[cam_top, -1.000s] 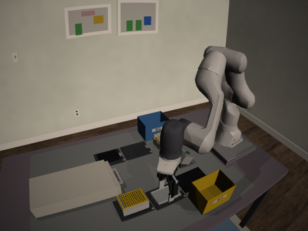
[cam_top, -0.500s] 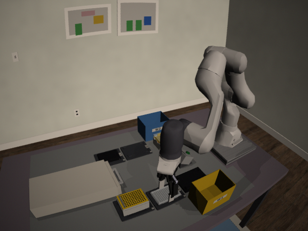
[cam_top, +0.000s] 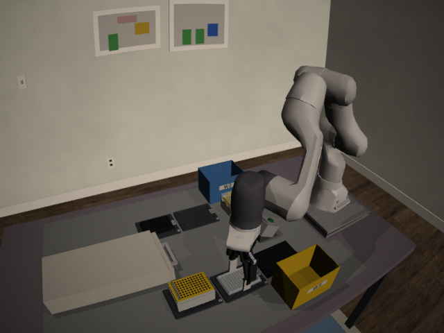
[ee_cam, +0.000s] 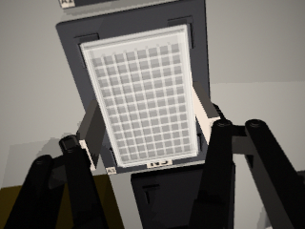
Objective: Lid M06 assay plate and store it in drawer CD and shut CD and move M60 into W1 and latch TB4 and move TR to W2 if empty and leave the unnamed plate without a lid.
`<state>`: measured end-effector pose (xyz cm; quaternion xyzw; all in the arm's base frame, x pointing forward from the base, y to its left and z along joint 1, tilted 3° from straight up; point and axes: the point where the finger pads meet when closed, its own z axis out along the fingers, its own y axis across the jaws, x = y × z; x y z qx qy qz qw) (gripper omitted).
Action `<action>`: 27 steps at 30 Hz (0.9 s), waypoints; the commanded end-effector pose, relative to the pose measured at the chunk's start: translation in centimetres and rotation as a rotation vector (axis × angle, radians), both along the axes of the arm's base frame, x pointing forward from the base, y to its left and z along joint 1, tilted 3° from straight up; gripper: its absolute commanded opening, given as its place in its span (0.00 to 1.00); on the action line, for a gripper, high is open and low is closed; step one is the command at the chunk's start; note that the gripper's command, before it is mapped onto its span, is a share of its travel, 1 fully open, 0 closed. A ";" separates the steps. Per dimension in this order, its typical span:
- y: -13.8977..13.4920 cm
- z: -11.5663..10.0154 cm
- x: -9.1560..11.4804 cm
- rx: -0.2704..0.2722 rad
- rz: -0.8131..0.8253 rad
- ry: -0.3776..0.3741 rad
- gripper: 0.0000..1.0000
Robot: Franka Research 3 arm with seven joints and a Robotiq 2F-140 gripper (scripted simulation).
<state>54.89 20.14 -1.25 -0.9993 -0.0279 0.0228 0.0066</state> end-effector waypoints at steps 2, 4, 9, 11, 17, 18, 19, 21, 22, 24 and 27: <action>0.0 0.2 0.0 -0.001 -0.006 0.001 0.00; 0.0 0.3 0.0 -0.001 -0.006 0.001 0.00; 0.0 0.4 0.0 -0.001 -0.006 0.001 0.00; 0.0 0.5 0.0 -0.001 -0.006 0.001 0.00; 0.0 0.6 0.0 -0.001 -0.006 0.001 0.00; 0.0 0.6 0.0 -0.001 -0.006 0.001 0.00; 0.0 0.6 0.0 -0.001 -0.006 0.001 0.00; 0.0 0.8 0.0 -0.001 -0.006 0.001 0.00; 0.0 0.9 0.0 -0.001 -0.006 0.001 0.00; 0.0 1.2 0.0 -0.001 -0.006 0.001 0.00; 0.0 1.6 0.0 -0.001 -0.006 0.001 0.00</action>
